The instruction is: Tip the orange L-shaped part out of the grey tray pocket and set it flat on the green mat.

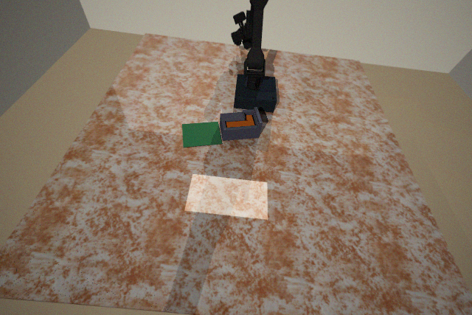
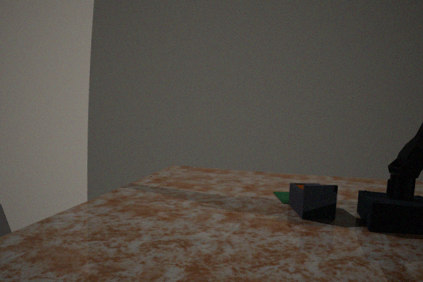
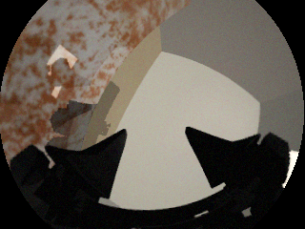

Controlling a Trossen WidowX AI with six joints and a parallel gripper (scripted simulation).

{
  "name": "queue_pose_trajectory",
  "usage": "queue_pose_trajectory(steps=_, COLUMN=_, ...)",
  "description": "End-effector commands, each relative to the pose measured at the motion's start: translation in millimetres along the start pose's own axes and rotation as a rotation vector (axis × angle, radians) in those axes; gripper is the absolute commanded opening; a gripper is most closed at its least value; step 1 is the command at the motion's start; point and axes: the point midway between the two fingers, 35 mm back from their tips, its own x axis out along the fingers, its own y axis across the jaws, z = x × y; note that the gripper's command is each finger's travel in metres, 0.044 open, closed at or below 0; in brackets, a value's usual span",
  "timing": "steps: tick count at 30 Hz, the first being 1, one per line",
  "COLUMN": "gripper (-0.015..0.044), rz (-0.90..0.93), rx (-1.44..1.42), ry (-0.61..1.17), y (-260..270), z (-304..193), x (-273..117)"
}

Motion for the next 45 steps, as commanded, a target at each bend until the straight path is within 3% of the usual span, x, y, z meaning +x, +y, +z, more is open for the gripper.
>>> queue_pose_trajectory(steps=1, gripper=0.0374, rz=0.003, rx=0.006, ry=-0.004, y=-0.4, z=2.4, x=0.4)
queue_pose_trajectory(steps=8, gripper=0.019, rz=0.027, rx=0.094, ry=-0.198, y=-31.6, z=90.8, x=7.1)
queue_pose_trajectory(steps=13, gripper=0.018, rz=0.09, rx=0.162, ry=-0.385, y=-55.2, z=182.8, x=-8.5)
queue_pose_trajectory(steps=18, gripper=0.018, rz=0.187, rx=0.197, ry=-0.599, y=-73.1, z=279.6, x=-50.1)
queue_pose_trajectory(steps=29, gripper=0.018, rz=0.446, rx=0.157, ry=-0.953, y=-79.9, z=437.9, x=-204.2)
queue_pose_trajectory(steps=33, gripper=0.018, rz=0.508, rx=0.159, ry=-0.99, y=-77.8, z=457.3, x=-249.5)
queue_pose_trajectory(steps=39, gripper=0.018, rz=0.648, rx=0.021, ry=-1.103, y=-54.8, z=485.9, x=-355.0)
queue_pose_trajectory(steps=45, gripper=0.018, rz=0.789, rx=-0.126, ry=-1.161, y=-22.1, z=480.1, x=-459.3)
